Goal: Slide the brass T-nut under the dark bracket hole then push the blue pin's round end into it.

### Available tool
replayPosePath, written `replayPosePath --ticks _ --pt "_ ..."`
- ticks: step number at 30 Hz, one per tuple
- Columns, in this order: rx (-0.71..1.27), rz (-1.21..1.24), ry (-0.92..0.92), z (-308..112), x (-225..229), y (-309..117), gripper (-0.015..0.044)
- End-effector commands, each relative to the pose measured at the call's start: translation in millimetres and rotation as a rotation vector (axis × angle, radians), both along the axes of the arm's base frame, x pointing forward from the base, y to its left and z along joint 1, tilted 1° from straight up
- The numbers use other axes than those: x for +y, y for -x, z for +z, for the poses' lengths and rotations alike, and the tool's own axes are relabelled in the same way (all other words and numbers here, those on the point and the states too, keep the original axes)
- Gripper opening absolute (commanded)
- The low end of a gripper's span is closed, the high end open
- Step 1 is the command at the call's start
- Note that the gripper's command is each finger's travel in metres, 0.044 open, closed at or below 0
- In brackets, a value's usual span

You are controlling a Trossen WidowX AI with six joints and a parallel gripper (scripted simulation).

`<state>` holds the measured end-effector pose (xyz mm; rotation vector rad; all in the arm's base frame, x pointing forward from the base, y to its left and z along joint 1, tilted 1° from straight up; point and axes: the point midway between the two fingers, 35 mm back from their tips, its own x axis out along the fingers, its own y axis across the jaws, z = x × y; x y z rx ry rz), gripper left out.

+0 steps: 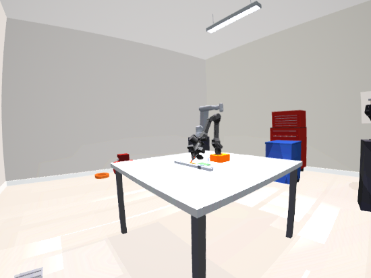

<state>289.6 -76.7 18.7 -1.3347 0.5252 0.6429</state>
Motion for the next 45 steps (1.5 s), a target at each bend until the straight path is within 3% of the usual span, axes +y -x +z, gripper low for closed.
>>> replayPosePath --ticks 1,45 --pt "0.0 0.007 -0.001 -1.0 1.2 0.8 -0.015" --pt "0.059 0.006 -0.012 -1.5 1.6 -1.1 -0.015"
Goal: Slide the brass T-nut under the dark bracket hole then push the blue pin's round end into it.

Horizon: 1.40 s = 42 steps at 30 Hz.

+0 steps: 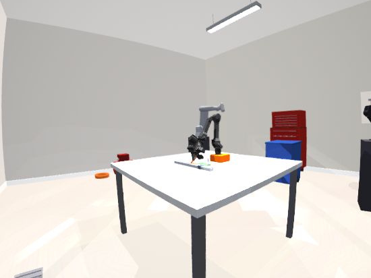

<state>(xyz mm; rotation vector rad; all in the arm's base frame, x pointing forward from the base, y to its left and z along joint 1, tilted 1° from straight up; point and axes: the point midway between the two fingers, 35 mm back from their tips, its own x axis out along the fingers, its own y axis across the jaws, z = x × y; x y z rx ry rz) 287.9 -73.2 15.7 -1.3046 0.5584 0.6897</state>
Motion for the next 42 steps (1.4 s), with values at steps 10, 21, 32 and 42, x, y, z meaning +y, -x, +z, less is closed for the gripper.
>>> replayPosePath --ticks 10,21,32,42 --pt "0.025 0.0 0.002 2.2 -2.6 -4.2 -0.015" --pt "0.049 -0.001 -0.002 3.0 -3.3 -5.7 -0.015" --pt "0.072 -0.001 -0.006 3.8 -3.9 -7.1 -0.015" --pt "0.094 -0.001 -0.009 4.6 -4.4 -8.2 -0.015"
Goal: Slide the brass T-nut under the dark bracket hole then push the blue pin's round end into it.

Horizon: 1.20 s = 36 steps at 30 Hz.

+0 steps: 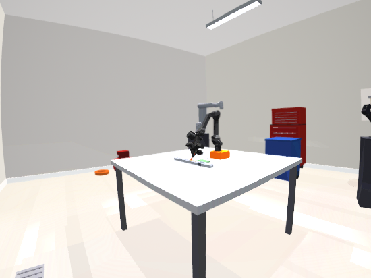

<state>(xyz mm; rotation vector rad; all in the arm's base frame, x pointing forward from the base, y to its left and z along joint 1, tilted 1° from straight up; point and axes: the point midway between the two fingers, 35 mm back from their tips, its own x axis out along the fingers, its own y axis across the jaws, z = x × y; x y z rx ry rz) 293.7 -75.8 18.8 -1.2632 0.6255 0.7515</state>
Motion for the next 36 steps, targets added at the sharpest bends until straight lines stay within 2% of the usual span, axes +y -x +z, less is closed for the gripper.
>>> replayPosePath --ticks 1,36 --pt "0.007 0.001 0.006 1.5 -1.8 -2.6 -0.015" --pt "0.079 0.001 -0.006 3.5 -2.8 -5.7 -0.015"
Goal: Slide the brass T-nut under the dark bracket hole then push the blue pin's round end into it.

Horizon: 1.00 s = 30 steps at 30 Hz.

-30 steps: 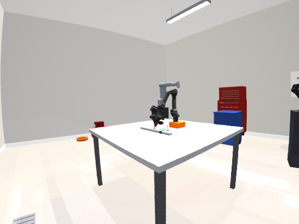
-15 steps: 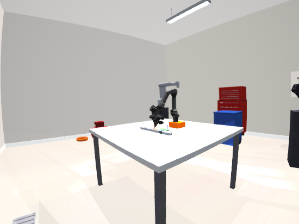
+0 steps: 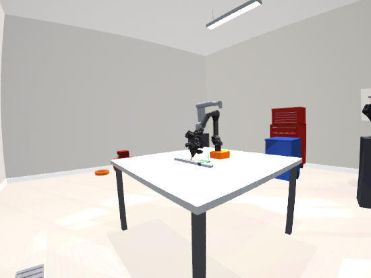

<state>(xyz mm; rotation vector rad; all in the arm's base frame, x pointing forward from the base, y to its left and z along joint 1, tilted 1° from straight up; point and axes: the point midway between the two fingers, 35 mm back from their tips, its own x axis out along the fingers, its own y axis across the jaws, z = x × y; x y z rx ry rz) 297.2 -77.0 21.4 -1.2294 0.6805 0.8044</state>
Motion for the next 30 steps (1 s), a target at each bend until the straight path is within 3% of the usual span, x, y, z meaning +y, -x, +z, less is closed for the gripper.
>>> replayPosePath --ticks 1,30 --pt "0.006 0.001 0.004 0.9 -1.6 -2.2 -0.015" --pt "0.069 0.001 -0.008 2.3 -2.0 -5.2 -0.015"
